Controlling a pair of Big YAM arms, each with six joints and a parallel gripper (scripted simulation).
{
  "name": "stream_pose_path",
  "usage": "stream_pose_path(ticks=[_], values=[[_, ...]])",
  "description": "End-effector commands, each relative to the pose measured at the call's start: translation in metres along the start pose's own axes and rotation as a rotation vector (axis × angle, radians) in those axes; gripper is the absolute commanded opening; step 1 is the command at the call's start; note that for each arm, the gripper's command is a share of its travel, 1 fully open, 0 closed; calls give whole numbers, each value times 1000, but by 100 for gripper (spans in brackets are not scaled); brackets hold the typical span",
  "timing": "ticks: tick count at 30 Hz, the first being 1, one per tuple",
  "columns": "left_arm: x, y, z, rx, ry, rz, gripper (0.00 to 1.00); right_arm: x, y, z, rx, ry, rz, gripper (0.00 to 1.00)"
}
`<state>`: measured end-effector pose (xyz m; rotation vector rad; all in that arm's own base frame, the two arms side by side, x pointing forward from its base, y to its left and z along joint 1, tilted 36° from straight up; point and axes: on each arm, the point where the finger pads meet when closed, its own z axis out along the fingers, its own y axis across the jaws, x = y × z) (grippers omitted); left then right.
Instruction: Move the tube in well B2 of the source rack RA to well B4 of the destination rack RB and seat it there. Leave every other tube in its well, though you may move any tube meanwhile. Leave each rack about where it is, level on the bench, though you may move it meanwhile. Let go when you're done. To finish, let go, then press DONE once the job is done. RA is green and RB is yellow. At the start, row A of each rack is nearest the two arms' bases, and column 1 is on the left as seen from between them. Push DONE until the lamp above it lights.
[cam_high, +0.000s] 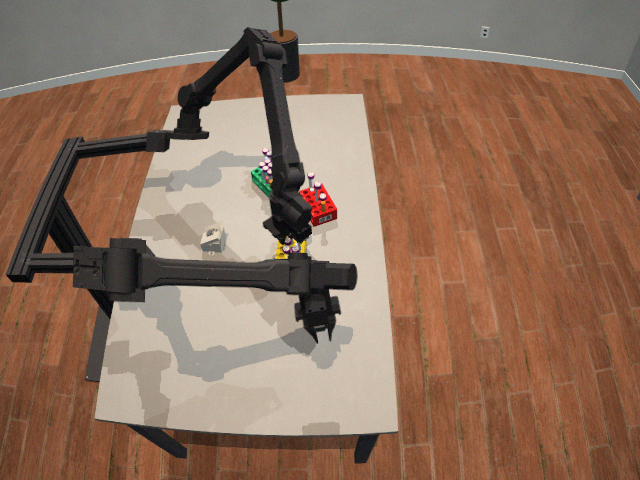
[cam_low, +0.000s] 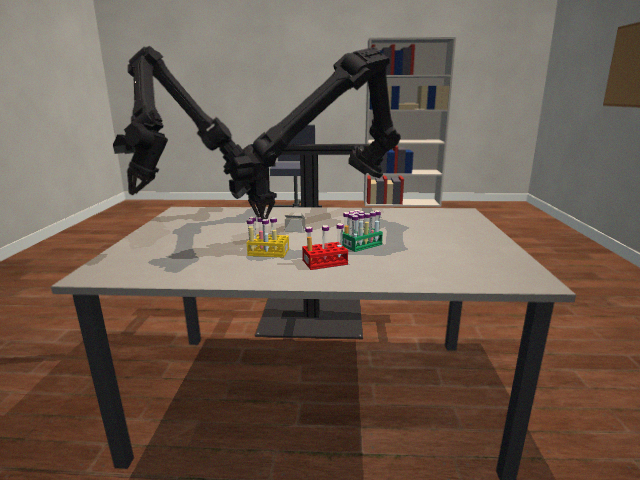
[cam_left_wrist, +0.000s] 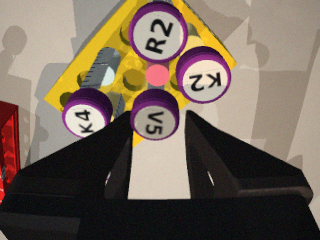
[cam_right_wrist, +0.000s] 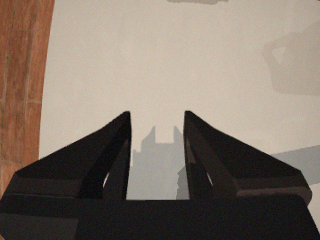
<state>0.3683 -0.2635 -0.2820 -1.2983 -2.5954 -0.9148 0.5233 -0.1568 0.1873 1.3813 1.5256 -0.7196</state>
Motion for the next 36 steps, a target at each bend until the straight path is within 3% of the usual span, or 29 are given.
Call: stream_pose_path(ticks=[1, 20, 23, 25, 27, 36], values=[[5, 0, 20, 6, 20, 6, 30, -9, 9, -5, -15, -6, 24, 30], [5, 0, 20, 6, 20, 6, 30, -9, 9, -5, -15, -6, 24, 30], [9, -6, 8, 4, 35, 15, 30, -9, 9, -5, -15, -6, 24, 30], [-8, -1, -24, -3, -20, 0, 30, -9, 9, -5, -15, -6, 24, 30], [-21, 2, -36, -3, -42, -12, 30, -9, 9, -5, -15, -6, 24, 30], [-26, 6, -56, -3, -46, -14, 30, -9, 9, -5, -15, -6, 24, 30]])
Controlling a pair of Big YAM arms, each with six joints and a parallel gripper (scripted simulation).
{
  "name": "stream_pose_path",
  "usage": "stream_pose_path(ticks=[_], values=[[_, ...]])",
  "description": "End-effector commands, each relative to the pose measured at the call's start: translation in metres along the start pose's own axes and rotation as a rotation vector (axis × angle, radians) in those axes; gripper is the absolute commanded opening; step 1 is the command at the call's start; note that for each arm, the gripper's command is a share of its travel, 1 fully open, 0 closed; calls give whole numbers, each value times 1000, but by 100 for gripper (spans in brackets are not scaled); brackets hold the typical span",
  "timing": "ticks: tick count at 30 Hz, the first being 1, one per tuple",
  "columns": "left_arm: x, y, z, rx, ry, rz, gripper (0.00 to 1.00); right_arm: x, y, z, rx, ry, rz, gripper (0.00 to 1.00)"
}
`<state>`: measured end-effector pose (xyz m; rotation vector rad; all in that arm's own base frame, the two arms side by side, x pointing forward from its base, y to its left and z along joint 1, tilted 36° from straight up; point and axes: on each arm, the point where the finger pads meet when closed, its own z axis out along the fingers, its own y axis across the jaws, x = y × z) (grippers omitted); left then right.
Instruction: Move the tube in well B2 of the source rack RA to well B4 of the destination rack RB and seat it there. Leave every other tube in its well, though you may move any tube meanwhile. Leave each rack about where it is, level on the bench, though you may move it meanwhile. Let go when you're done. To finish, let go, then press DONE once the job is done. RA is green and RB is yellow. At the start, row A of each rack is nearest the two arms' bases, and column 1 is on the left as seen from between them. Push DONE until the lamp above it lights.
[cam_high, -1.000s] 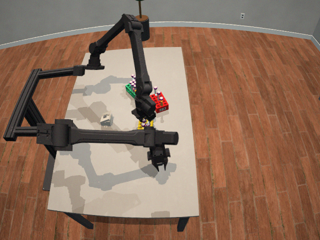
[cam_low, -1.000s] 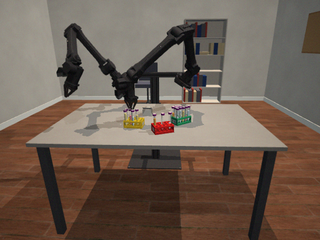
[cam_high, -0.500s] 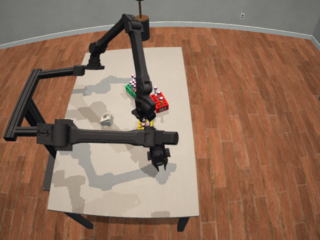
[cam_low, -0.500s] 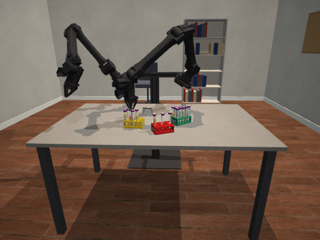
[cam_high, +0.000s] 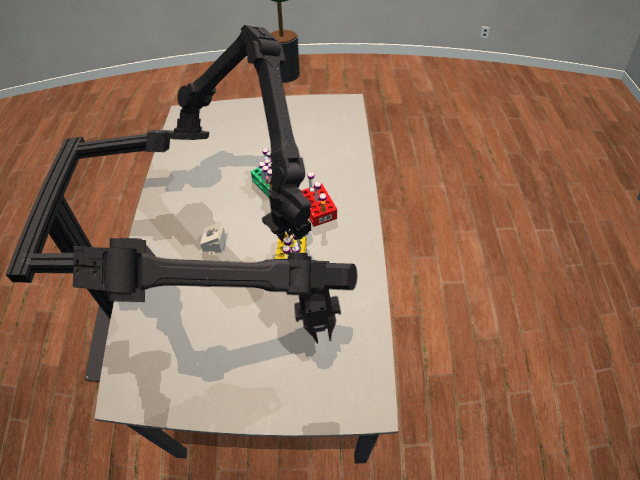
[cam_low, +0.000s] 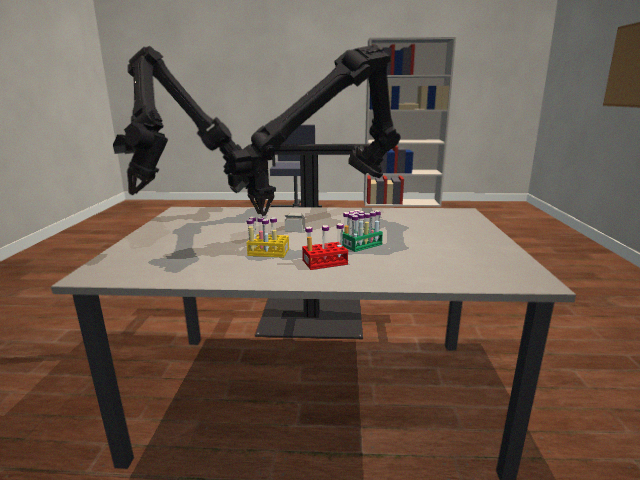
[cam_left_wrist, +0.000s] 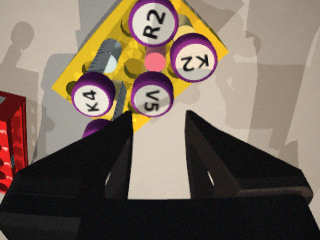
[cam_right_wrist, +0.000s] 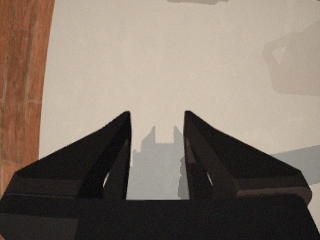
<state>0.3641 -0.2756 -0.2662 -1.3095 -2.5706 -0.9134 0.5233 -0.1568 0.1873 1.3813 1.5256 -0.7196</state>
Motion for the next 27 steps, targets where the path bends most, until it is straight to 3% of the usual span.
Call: stream_pose_path(ticks=[1, 12, 16, 19, 20, 21, 27], values=[[-25, 8, -39, -6, -58, -32, 30, -9, 9, -5, -15, -6, 24, 30], [-2, -2, -50, -6, -19, -11, 30, -9, 9, -5, -15, -6, 24, 30], [-11, 2, -69, -4, -41, -22, 30, -9, 9, -5, -15, -6, 24, 30], [-20, 17, -69, 4, -48, -54, 30, -9, 9, -5, -15, -6, 24, 30], [-9, 5, -54, 0, -23, -21, 30, -9, 9, -5, -15, -6, 24, 30], [7, 19, -54, 3, -2, -74, 30, -9, 9, -5, -15, -6, 24, 30], [27, 40, -54, 4, -22, -252, 30, -9, 9, -5, -15, -6, 24, 30]])
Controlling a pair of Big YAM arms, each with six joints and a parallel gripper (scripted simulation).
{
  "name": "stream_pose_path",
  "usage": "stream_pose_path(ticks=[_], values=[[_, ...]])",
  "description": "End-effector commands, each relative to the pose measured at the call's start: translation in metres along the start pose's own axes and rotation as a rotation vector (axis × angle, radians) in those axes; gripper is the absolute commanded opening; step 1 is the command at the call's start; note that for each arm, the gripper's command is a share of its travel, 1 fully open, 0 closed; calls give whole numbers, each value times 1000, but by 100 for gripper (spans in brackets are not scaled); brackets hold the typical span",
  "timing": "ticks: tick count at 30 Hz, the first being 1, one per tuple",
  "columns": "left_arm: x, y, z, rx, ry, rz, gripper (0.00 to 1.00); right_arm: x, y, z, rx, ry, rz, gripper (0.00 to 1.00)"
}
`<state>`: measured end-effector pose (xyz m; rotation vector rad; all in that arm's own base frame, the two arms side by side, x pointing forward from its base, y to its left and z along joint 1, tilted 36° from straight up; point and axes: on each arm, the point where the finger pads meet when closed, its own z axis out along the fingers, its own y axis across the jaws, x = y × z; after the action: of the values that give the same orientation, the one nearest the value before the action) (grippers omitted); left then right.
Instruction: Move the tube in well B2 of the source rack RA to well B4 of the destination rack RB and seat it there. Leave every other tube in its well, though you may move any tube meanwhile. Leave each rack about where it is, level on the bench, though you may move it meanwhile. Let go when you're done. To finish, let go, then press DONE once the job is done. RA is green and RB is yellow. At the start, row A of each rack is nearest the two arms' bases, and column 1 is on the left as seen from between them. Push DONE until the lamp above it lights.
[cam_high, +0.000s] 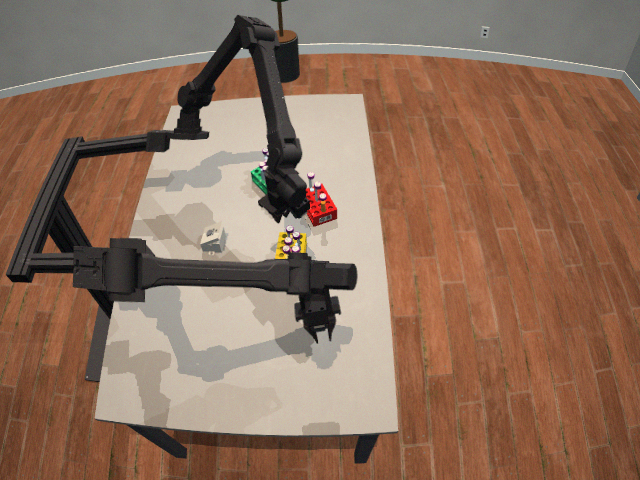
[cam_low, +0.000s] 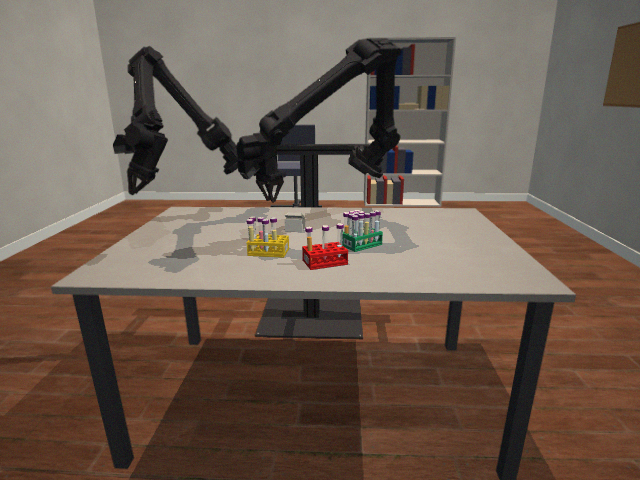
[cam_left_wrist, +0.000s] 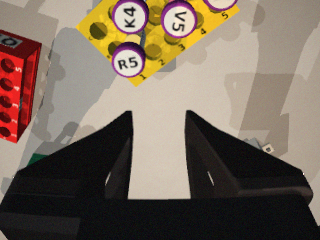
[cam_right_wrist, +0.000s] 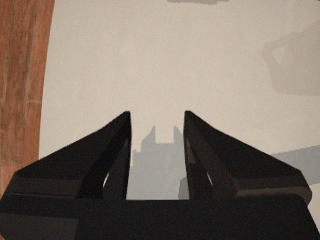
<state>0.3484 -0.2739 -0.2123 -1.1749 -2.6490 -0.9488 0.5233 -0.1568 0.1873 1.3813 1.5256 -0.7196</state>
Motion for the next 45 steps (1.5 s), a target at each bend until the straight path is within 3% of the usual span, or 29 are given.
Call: stream_pose_path(ticks=[1, 10, 26, 28, 29, 30, 45], values=[[-6, 26, -9, 15, -35, -147, 30, -9, 9, -5, -15, -6, 24, 30], [37, 69, -9, 17, -31, -428, 30, -9, 9, -5, -15, -6, 24, 30], [103, 136, -9, 12, -28, -405, 30, -9, 9, -5, -15, -6, 24, 30], [104, 136, -9, 16, -28, -405, 30, -9, 9, -5, -15, -6, 24, 30], [81, 149, -18, 15, -62, -428, 30, -9, 9, -5, -15, -6, 24, 30], [81, 142, -5, 14, -25, -403, 30, -9, 9, -5, -15, -6, 24, 30], [27, 180, 1, 11, -13, -396, 30, -9, 9, -5, -15, -6, 24, 30]])
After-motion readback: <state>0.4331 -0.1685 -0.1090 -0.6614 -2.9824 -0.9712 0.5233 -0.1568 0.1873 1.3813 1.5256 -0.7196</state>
